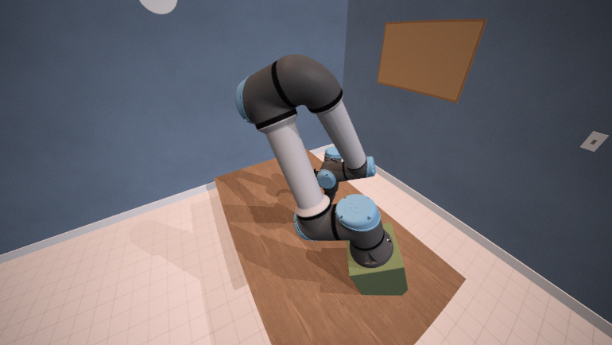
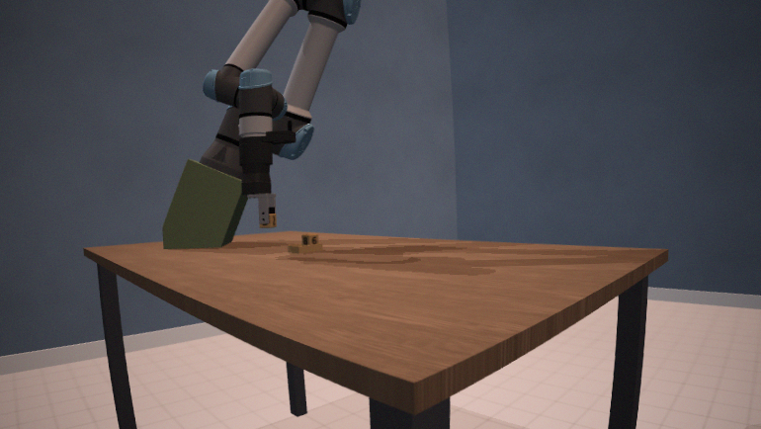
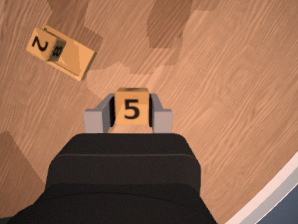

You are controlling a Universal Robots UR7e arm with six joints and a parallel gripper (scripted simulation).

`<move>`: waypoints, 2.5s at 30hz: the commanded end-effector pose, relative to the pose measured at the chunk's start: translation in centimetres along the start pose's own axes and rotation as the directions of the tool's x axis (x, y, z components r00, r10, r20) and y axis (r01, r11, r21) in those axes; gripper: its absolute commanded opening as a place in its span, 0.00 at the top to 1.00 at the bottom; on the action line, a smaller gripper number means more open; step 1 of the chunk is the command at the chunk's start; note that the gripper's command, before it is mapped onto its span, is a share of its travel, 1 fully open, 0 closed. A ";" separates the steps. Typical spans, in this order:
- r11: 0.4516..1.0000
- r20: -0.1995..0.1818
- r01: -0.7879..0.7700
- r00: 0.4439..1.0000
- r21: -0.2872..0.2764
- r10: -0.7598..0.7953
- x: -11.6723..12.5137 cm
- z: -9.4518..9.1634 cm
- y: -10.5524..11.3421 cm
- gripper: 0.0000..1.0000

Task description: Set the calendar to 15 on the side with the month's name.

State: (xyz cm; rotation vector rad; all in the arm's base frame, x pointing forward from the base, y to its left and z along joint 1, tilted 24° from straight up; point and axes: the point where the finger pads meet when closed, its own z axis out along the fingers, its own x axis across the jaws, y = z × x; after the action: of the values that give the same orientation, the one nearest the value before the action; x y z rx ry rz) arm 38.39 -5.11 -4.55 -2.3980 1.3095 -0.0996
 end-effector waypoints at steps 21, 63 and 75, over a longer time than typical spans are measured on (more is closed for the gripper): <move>1.000 0.000 0.000 1.000 0.000 0.000 0.0 5.6 0.0 0.43; 1.000 0.000 0.000 1.000 0.000 0.000 0.0 6.0 0.0 0.43; 1.000 0.000 0.000 1.000 0.000 0.000 0.0 6.1 0.0 0.43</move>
State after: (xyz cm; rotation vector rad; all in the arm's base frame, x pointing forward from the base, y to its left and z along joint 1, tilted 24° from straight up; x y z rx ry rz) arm 39.86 -3.21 -10.08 -2.3977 1.3095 -0.0984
